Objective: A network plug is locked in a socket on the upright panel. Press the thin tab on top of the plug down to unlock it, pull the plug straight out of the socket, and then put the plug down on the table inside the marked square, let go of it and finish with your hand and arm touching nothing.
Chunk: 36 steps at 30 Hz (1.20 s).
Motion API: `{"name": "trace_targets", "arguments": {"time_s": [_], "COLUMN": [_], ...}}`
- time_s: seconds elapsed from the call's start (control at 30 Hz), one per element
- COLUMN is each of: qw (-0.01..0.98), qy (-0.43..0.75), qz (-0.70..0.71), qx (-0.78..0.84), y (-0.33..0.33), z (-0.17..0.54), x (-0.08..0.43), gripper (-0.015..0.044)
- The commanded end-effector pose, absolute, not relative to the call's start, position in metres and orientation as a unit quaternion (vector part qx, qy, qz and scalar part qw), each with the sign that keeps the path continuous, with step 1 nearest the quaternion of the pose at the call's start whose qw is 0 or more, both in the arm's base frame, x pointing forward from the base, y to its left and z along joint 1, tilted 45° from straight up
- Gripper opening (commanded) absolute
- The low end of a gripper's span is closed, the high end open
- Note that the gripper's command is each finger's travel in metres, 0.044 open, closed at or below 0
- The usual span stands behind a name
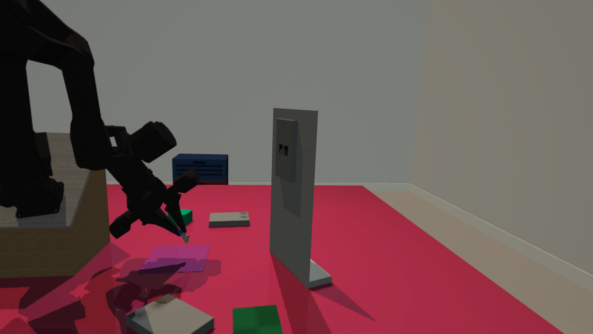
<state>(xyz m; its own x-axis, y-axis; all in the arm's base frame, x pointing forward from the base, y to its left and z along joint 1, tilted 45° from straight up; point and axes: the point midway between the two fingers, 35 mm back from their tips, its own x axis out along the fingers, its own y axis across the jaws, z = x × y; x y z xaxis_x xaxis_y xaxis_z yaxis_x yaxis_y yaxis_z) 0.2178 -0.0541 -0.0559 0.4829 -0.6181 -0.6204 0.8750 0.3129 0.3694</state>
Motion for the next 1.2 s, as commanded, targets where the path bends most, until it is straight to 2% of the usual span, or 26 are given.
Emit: {"name": "trace_targets", "arguments": {"time_s": [0.0, 1.17], "qw": [0.788, 0.789], "qy": [0.193, 0.191], "qz": [-0.475, -0.474], "qx": [0.342, 0.340], "y": [-0.056, -0.071], "z": [-0.059, -0.071], "x": [0.214, 0.209], "gripper": [0.0000, 0.0000]}}
